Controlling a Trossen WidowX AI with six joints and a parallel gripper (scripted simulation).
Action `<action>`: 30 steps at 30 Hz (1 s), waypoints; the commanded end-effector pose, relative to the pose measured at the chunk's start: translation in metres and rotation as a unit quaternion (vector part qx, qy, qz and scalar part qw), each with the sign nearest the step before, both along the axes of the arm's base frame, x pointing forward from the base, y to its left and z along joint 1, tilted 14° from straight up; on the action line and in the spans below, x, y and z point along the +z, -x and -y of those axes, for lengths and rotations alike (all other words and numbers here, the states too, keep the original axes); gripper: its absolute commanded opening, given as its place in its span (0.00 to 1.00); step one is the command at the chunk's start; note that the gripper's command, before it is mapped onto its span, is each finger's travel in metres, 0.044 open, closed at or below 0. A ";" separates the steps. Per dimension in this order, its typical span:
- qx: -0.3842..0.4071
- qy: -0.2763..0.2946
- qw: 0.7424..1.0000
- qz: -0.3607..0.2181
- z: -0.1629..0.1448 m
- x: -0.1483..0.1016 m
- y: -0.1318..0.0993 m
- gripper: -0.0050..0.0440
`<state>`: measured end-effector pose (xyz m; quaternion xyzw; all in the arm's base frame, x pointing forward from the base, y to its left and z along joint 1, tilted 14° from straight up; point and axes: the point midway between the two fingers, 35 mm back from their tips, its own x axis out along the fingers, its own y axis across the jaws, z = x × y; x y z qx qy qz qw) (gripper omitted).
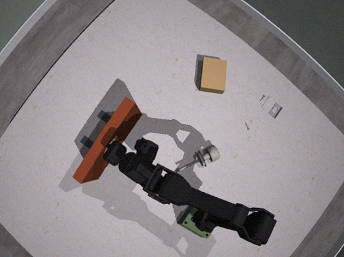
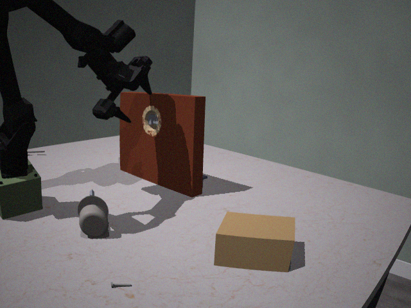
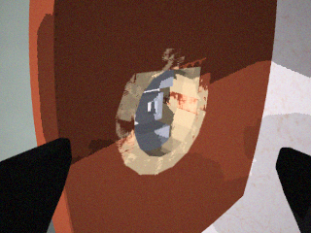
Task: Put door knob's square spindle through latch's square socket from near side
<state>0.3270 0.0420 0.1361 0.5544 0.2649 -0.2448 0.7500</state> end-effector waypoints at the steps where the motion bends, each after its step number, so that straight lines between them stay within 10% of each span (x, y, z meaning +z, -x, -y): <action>1: 0.002 0.001 1.000 -0.002 0.000 -0.003 -0.001 1.00; 30: 0.002 -0.001 1.000 -0.009 -0.002 0.013 0.014 1.00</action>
